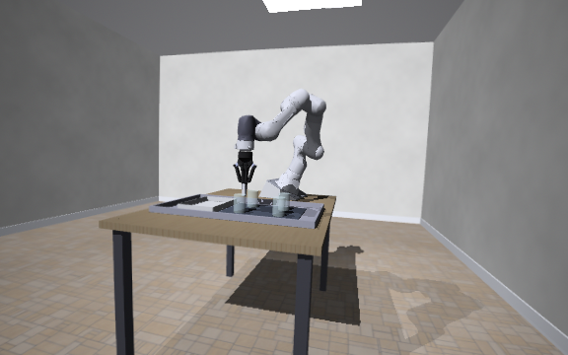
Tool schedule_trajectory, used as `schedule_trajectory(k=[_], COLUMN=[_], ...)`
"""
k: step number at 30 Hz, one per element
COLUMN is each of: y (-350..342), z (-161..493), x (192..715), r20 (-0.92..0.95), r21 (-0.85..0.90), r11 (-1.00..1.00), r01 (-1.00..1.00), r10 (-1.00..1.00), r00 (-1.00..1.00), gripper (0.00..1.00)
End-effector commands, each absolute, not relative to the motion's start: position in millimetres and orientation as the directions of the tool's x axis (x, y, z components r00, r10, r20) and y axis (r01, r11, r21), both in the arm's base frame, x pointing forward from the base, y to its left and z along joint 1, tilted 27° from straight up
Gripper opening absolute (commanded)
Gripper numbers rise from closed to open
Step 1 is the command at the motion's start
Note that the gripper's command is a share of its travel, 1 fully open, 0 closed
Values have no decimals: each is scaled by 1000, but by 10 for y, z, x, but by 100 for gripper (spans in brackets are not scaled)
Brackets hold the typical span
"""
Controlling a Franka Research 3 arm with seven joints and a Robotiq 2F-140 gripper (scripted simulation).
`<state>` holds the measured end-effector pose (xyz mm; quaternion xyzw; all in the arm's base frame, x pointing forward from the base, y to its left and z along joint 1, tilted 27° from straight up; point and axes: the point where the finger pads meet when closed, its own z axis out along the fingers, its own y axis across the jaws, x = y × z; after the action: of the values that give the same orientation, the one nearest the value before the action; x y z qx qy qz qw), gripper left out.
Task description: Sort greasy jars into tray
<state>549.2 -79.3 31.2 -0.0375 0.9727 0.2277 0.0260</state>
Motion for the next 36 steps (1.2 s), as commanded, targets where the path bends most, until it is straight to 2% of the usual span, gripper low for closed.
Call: schedule_trajectory(k=[1,36], y=[-782,-779], z=[309,312], x=[5508,5549], r20=[-70,-70], r21=[441,441], r11=[893,893], r01=[-88,-88], r10=[-63,-63], r00=[-996,-996], gripper=[0,0])
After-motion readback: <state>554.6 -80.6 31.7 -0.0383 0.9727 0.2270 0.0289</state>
